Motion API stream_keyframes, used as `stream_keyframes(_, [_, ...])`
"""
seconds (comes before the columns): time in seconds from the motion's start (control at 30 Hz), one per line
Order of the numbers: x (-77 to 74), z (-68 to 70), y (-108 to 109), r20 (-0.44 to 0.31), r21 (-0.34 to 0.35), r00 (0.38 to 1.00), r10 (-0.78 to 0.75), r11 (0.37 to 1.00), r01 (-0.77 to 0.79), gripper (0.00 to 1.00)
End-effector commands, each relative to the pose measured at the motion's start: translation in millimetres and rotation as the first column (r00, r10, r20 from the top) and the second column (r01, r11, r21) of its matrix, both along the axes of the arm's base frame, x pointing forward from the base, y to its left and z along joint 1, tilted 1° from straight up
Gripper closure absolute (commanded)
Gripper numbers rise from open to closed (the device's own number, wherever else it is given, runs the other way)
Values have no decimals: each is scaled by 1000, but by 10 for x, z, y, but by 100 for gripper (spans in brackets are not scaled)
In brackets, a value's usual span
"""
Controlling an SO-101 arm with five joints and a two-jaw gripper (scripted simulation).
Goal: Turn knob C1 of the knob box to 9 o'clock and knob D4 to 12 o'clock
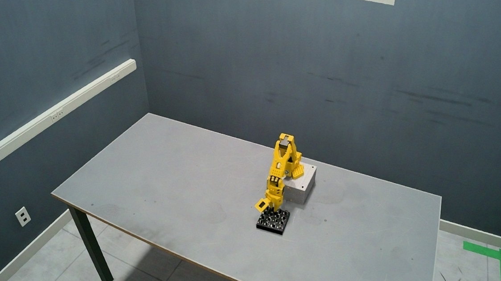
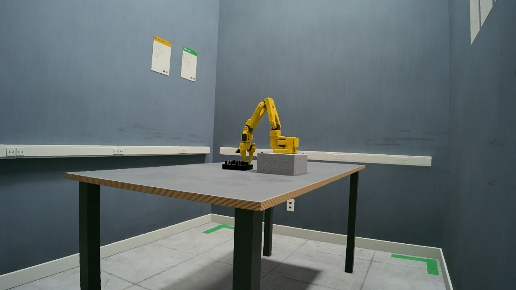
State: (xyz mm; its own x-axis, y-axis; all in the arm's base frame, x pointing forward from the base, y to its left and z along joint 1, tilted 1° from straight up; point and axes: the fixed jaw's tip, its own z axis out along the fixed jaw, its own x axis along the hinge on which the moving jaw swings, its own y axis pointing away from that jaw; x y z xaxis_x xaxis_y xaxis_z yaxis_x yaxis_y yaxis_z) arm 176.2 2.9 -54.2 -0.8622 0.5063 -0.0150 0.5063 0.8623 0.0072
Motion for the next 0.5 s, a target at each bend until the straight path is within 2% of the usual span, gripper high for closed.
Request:
stream_keyframes(0.0, [-13,-17,-17,-11,1,1000,-4,1000,4,90])
stream_keyframes(0.47, [-22,-17,-32,-11,1,1000,-4,1000,4,91])
